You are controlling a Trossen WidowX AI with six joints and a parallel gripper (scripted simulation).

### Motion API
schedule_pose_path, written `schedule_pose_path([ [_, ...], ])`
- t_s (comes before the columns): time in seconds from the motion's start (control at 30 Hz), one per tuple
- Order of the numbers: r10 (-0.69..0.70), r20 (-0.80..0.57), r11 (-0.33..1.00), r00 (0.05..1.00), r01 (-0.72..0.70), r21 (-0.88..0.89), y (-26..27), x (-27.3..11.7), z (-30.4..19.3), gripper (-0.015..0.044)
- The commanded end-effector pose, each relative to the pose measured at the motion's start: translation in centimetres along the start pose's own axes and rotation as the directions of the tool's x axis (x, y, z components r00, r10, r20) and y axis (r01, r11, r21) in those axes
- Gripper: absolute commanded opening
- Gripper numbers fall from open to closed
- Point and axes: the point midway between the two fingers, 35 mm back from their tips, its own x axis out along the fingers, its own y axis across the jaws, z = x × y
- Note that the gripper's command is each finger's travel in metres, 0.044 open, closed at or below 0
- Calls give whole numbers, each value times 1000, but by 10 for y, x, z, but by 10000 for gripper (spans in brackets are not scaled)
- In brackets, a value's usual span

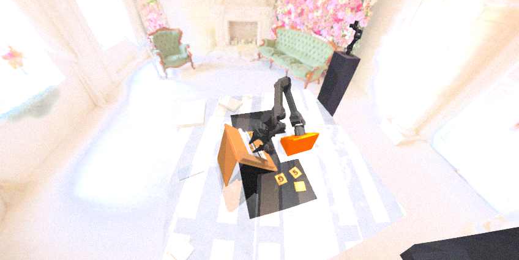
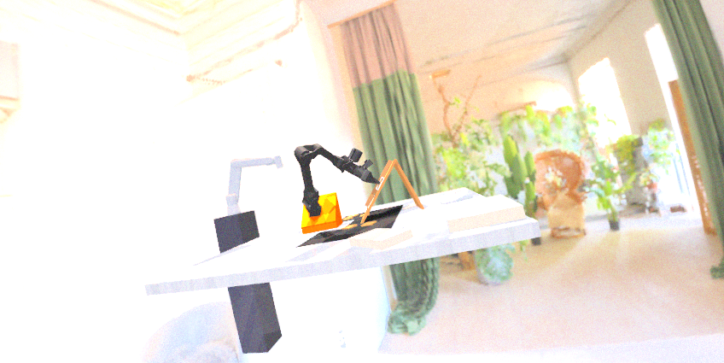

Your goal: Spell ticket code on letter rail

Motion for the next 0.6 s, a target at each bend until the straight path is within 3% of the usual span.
schedule_pose_path([
  [0.0, -2, 4, 1000, 1000, 2, 7, 3, 0, 1, 0],
  [0.57, -2, 4, 1000, 1000, 2, 7, 13, 0, 1, 0],
])
